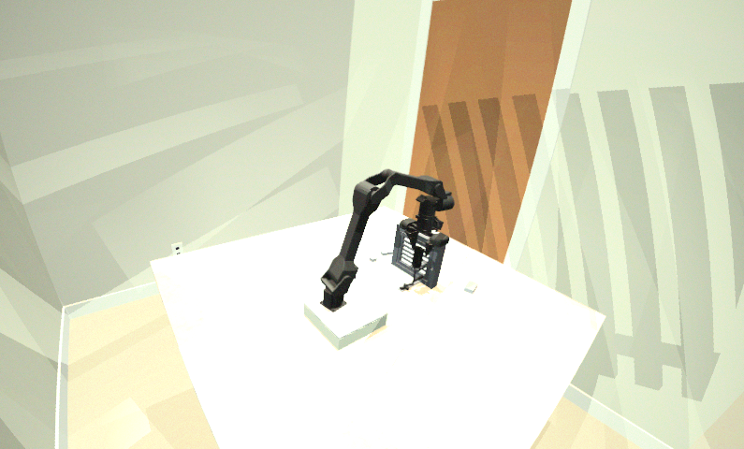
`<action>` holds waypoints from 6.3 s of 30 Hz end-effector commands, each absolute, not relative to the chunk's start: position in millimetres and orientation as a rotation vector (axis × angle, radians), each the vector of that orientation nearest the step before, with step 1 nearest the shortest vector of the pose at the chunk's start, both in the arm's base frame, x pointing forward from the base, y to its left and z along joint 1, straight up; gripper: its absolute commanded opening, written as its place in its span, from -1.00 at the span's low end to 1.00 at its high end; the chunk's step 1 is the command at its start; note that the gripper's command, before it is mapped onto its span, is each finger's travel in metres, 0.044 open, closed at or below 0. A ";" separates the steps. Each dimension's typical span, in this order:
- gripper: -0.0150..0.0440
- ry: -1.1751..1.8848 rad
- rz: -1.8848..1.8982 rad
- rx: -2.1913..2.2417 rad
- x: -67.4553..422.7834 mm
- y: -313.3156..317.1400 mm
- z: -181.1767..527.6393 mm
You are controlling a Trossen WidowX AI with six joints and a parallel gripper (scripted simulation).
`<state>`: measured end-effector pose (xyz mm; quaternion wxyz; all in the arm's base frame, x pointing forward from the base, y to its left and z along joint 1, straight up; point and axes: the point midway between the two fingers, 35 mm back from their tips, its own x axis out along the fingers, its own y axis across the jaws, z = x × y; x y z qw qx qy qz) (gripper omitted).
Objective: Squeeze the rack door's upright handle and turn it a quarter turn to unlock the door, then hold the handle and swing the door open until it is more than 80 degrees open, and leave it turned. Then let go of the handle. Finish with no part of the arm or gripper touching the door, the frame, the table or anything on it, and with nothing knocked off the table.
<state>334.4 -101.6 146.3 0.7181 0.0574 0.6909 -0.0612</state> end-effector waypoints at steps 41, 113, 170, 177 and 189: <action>-0.46 1.515 -0.334 0.341 331.1 -99.8 122.7; 0.46 1.313 -0.965 0.991 331.1 -99.8 122.7; 0.46 1.198 1.172 -1.209 331.1 -99.8 122.6; 0.46 1.183 1.196 -1.233 331.1 -99.8 122.6; -0.25 1.183 1.196 -1.233 331.1 -99.8 122.6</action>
